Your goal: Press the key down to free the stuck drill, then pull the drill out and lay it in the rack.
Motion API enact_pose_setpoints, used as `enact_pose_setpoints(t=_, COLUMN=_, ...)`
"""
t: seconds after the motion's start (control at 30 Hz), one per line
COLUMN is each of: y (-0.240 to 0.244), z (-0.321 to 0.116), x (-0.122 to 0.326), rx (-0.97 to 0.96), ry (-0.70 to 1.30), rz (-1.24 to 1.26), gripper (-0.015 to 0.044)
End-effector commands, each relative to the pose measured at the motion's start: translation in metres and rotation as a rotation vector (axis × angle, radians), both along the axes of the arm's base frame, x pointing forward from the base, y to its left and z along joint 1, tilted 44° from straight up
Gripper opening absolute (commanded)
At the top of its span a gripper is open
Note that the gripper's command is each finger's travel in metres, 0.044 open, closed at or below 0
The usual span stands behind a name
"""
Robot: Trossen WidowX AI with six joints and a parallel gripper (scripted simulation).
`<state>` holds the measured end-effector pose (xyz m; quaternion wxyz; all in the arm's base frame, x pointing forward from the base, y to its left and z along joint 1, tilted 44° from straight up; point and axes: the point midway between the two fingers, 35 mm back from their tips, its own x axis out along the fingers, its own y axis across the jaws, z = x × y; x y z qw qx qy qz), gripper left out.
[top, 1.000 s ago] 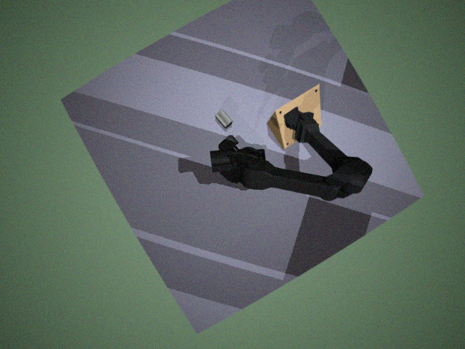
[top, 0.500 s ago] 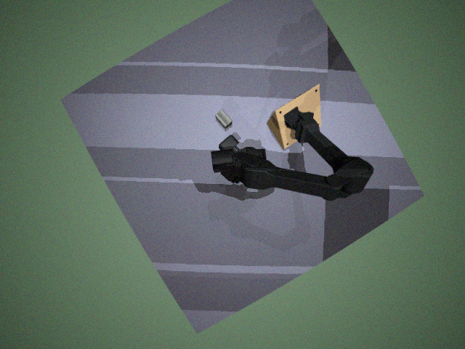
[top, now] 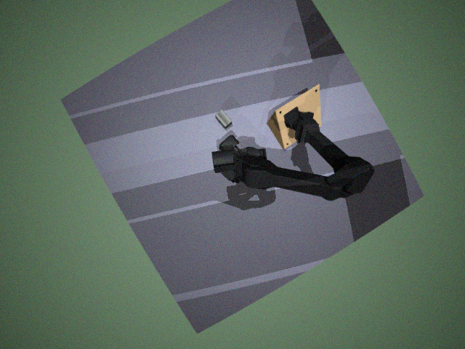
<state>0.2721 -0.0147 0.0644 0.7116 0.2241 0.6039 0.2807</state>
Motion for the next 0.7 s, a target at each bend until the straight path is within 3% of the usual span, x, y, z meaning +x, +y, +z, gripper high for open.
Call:
enact_pose_setpoints(t=0.0, y=0.018, z=-0.017, x=-0.009, rx=0.025, ry=0.052, rz=0.037, gripper=0.0000)
enact_pose_setpoints(t=0.37, y=0.022, z=-0.020, x=-0.009, rx=0.026, ry=0.052, rz=0.037, gripper=0.0000)
enact_pose_setpoints(t=0.67, y=-0.029, z=0.030, x=-0.002, rx=0.022, ry=0.053, rz=0.037, gripper=0.0236)
